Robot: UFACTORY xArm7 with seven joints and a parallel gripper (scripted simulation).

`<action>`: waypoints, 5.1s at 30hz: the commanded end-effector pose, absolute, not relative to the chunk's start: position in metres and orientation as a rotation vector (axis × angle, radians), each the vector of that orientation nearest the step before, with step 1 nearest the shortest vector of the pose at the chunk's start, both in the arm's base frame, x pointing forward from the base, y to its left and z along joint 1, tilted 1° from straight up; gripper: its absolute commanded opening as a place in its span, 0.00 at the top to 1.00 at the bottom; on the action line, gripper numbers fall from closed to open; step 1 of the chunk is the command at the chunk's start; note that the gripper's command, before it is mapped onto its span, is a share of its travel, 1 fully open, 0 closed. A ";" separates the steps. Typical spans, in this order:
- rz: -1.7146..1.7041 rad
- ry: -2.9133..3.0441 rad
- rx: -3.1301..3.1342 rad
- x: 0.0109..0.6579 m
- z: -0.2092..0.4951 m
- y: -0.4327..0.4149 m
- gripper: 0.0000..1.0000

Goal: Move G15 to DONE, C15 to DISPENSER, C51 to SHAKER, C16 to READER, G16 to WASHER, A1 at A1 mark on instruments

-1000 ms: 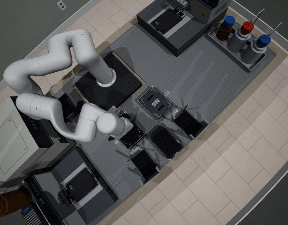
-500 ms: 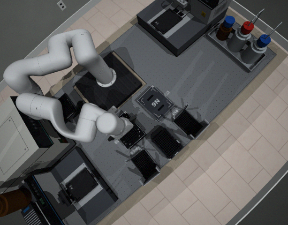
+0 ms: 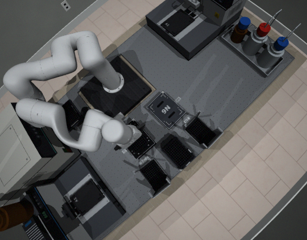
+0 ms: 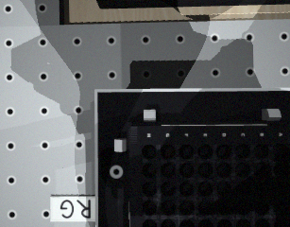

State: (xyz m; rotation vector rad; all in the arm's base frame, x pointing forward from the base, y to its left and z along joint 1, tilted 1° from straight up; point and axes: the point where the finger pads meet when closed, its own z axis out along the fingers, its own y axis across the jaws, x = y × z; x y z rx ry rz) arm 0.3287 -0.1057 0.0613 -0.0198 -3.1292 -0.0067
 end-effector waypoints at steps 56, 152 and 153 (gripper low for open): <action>-0.005 -3.133 -0.020 0.330 0.133 -0.106 0.00; 0.003 -2.569 -1.792 0.331 0.196 -0.107 0.00; 0.003 -2.566 -1.796 0.331 0.196 -0.107 0.00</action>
